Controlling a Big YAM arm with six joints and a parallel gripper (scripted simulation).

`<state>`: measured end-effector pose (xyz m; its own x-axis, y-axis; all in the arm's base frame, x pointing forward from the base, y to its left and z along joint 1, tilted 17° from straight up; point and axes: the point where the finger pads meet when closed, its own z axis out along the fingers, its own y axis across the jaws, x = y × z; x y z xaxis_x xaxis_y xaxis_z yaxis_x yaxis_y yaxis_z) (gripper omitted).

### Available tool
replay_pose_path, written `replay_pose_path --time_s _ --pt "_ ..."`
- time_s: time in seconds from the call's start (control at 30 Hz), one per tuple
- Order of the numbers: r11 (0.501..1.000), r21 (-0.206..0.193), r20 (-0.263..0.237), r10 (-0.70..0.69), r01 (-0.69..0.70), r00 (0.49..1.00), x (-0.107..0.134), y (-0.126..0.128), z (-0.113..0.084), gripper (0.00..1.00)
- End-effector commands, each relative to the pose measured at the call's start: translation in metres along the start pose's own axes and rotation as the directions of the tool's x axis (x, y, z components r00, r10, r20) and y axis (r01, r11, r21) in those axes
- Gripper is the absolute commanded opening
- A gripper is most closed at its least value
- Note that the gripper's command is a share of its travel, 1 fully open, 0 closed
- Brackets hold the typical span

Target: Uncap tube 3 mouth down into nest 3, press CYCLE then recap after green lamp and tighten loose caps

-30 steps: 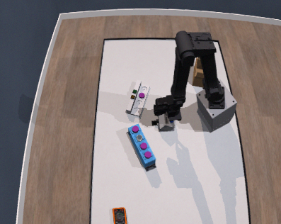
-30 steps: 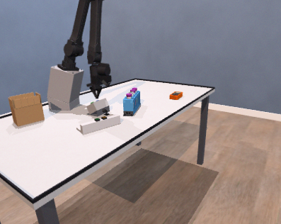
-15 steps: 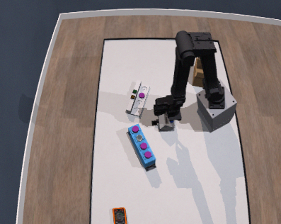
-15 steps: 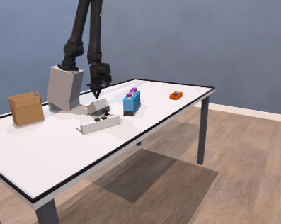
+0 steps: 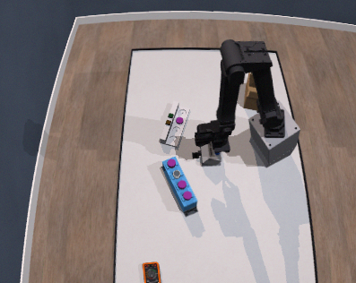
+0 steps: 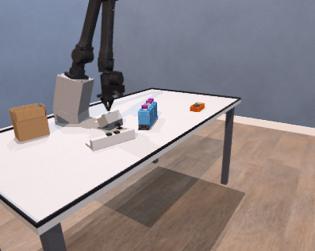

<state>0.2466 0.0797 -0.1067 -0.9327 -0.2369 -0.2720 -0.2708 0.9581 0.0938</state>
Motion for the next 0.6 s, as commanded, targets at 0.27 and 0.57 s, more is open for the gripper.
replay_pose_path --time_s 0.27,0.57 --pt "1.000 0.000 0.009 0.008 -0.008 1.000 -0.004 -0.001 0.009 0.00" --pt "1.000 -0.001 0.008 0.001 -0.001 1.000 -0.004 0.001 0.014 0.00"
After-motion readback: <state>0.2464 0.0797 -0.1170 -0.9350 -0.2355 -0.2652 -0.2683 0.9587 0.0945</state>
